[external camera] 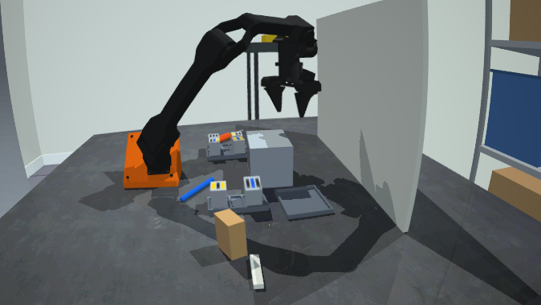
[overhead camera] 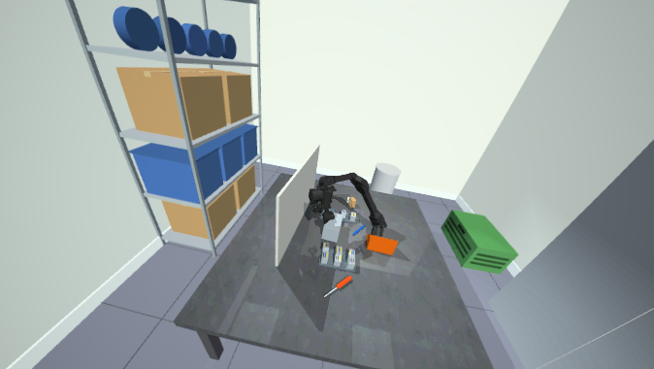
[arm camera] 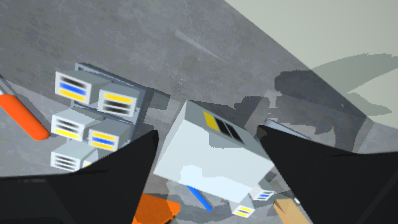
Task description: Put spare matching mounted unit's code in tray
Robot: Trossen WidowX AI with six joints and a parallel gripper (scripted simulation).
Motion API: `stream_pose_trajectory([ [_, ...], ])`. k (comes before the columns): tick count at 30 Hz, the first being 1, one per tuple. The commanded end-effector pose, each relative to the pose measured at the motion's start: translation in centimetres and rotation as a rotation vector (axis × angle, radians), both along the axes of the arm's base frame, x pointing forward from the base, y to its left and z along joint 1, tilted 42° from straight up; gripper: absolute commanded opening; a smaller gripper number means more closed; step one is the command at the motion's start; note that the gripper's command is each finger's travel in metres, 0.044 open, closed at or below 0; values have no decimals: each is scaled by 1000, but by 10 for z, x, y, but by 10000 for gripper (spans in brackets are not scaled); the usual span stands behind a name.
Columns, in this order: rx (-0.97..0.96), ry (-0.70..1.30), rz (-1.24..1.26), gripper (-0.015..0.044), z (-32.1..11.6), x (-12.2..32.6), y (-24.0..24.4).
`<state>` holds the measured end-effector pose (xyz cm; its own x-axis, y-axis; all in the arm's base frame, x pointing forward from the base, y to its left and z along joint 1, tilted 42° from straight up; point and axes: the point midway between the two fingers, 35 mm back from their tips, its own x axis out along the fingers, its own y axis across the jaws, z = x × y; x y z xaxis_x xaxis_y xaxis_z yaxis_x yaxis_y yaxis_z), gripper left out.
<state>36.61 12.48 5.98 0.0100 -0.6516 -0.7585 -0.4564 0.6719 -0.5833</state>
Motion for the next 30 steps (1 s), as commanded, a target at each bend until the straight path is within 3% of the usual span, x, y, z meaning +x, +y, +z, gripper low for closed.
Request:
stream_pose_trajectory([
  [1,5,370,429,440,-44,-23,49],
  [10,-6,770,876,440,-87,-57,90],
  [22,-6,783,890,440,-88,-58,91],
  [27,-7,783,890,309,-102,-56,75],
  [30,-8,783,890,300,-114,-57,62],
])
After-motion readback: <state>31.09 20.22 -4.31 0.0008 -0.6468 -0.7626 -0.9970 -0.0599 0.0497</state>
